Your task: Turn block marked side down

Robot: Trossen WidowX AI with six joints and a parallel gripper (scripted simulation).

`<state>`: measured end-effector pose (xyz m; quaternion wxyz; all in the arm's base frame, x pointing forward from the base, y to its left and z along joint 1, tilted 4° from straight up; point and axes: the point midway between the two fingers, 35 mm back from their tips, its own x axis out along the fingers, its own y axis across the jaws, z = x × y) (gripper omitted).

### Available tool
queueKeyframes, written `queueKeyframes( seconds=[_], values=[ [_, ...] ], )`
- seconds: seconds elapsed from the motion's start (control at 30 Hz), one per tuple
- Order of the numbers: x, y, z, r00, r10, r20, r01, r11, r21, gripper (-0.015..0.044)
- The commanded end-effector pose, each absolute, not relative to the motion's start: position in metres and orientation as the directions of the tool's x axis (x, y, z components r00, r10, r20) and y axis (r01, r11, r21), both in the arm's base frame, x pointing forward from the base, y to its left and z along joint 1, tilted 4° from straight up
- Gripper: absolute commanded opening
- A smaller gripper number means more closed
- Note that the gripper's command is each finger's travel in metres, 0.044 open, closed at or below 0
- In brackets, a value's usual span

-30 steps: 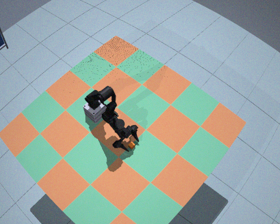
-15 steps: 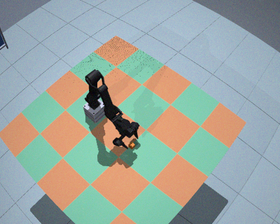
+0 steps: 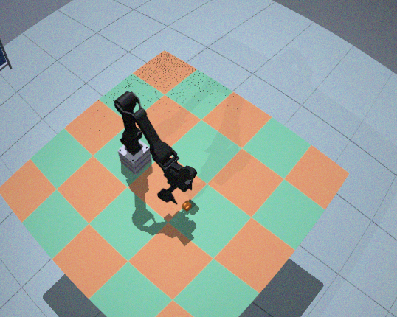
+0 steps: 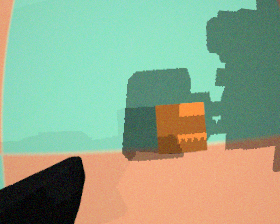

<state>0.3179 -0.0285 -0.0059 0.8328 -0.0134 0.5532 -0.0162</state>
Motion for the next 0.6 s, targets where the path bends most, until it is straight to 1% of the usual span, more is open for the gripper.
queueKeyframes(
  seconds=[0.0,0.3,0.37,0.5,0.57],
  values=[
    [0.330,-0.029,-0.003,0.301,-0.045,-0.952,0.018,0.999,-0.041,0.0440],
    [0.349,-0.029,0.011,-0.003,-0.045,-0.999,0.018,0.999,-0.045,0.0440],
    [0.349,-0.029,0.013,-0.026,-0.045,-0.999,0.017,0.999,-0.045,0.0440],
    [0.348,-0.029,0.013,-0.026,-0.045,-0.999,0.017,0.999,-0.045,0.0440],
    [0.348,-0.030,0.001,-0.026,-0.045,-0.999,0.017,0.999,-0.046,0.0440]
  ],
)
